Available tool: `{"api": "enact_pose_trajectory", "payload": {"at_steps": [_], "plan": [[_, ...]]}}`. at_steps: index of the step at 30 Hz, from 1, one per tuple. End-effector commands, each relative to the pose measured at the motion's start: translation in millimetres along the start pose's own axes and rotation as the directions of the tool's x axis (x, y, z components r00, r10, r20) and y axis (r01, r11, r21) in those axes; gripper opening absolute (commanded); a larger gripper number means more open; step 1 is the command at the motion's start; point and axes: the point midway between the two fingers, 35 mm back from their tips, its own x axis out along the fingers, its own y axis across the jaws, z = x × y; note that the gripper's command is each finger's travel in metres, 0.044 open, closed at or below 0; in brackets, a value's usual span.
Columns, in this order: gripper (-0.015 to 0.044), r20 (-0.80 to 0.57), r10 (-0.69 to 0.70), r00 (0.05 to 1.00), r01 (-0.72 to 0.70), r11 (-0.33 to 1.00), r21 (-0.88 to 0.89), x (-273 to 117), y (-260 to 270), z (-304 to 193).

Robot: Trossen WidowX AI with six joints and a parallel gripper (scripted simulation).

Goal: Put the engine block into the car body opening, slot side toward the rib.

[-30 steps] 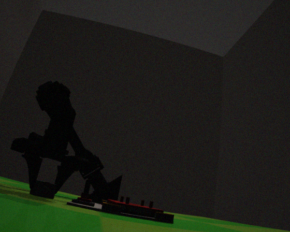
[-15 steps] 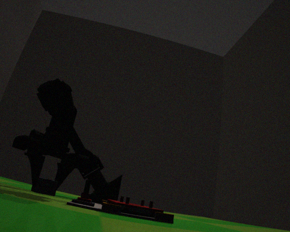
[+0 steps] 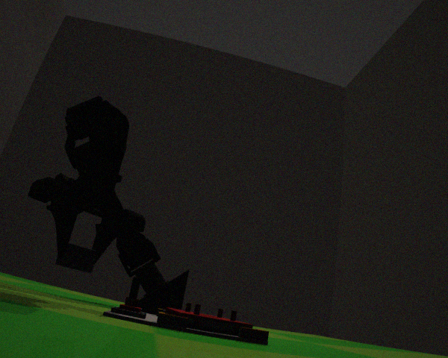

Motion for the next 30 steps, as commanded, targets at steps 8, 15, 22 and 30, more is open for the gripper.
{"api": "enact_pose_trajectory", "payload": {"at_steps": [8, 15, 22, 30], "plan": [[0.0, -0.008, 0.002, 1.0, -0.002, 1.0, 0.005, -37.0, -0.6, 1.8], [0.0, -0.005, 0.003, 1.0, -0.003, 1.0, 0.004, -59.0, -2.5, 6.3], [0.0, -0.003, 0.005, 1.0, -0.005, 1.0, 0.0, -72.2, -3.8, 9.9], [0.0, -0.003, 0.005, 1.0, -0.006, 0.978, -0.21, -66.2, -3.8, 9.7]]}}
